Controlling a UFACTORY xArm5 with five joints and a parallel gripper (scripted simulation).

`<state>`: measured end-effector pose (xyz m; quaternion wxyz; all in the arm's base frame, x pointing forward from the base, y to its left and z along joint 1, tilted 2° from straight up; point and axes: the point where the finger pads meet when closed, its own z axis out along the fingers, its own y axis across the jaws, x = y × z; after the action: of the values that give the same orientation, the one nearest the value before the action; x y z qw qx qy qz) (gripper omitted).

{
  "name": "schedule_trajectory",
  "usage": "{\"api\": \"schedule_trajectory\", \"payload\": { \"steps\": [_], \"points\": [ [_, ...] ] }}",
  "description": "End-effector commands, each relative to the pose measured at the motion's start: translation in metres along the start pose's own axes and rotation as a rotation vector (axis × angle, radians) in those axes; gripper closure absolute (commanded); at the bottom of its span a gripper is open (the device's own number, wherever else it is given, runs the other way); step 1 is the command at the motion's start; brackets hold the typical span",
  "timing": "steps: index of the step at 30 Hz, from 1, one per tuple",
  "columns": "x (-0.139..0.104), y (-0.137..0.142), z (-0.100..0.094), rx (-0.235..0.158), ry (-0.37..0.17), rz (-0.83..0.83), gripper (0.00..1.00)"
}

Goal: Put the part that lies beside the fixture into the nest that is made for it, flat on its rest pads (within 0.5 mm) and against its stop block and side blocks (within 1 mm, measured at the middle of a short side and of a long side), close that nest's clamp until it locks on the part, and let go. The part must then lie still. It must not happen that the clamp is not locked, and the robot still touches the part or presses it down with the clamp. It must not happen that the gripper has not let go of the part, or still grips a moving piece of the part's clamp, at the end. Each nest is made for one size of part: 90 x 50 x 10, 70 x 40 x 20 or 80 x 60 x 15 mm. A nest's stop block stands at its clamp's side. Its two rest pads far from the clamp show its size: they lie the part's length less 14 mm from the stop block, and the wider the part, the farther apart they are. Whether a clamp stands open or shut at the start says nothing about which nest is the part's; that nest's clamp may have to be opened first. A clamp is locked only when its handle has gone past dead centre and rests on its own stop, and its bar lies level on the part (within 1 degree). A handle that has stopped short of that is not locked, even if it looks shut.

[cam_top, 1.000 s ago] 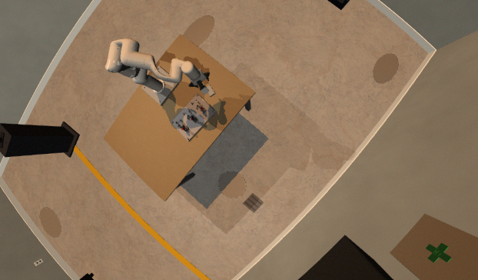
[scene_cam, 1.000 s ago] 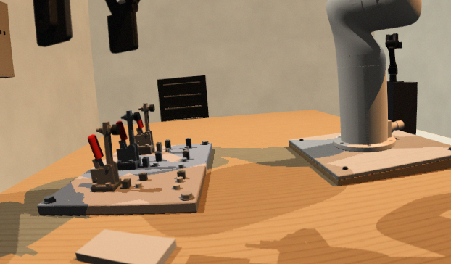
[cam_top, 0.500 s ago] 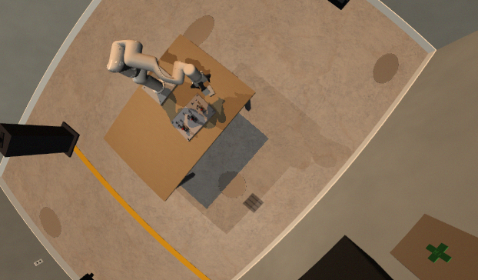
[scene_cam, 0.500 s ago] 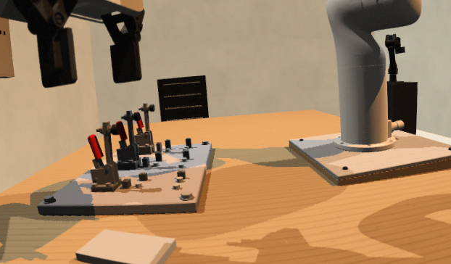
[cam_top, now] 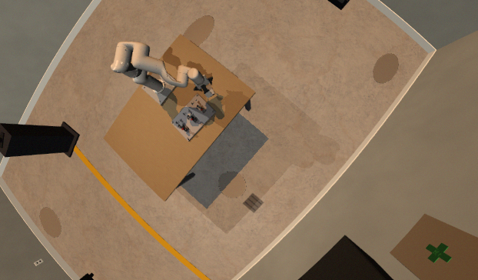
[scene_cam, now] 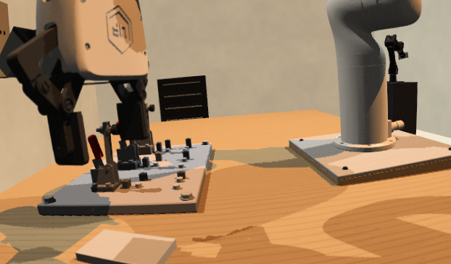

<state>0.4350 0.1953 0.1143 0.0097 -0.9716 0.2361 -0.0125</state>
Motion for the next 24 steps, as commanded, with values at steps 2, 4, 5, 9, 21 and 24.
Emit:
{"api": "schedule_trajectory", "payload": {
  "steps": [2, 4, 5, 9, 21, 24],
  "points": [
    [0.002, -0.001, 0.028, 0.003, 0.003, 0.0, 0.0],
    [0.002, -0.001, 0.036, 0.003, 0.003, 0.0, 0.0],
    [0.002, -0.001, 0.04, 0.003, 0.003, 0.0, 0.0],
    [0.002, -0.001, 0.05, 0.003, 0.003, 0.0, 0.0],
    [0.002, -0.001, 0.067, 0.003, 0.003, 0.0, 0.0],
    [0.002, -0.001, 0.068, 0.003, 0.003, 0.0, 0.0]
  ]
}}
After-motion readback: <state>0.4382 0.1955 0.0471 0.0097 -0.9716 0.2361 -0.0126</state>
